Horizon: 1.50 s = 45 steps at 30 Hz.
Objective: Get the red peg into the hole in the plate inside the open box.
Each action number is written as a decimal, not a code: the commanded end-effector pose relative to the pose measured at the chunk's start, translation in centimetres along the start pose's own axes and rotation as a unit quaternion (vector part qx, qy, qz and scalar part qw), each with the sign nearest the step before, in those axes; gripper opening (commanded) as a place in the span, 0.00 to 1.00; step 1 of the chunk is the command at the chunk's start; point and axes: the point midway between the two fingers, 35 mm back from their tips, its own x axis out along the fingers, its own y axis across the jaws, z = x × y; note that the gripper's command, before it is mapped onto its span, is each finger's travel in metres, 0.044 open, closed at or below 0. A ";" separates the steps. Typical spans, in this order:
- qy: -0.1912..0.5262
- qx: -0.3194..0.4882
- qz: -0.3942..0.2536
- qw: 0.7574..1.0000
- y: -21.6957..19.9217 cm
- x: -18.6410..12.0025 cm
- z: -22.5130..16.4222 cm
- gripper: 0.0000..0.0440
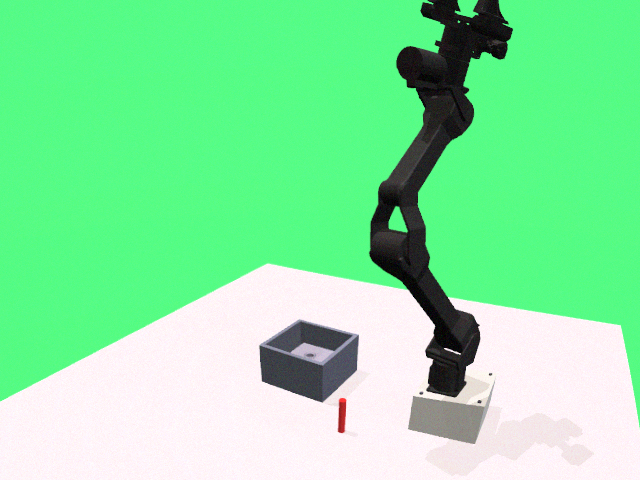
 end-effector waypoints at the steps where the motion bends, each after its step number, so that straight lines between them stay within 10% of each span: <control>1: -0.060 0.001 -0.018 0.998 -0.7 -0.6 3.5 1.00; 21: -0.345 -0.019 -0.192 0.919 -8.0 -10.7 18.0 1.00; 45: -0.477 -0.055 -0.520 0.706 -16.8 -29.9 20.1 1.00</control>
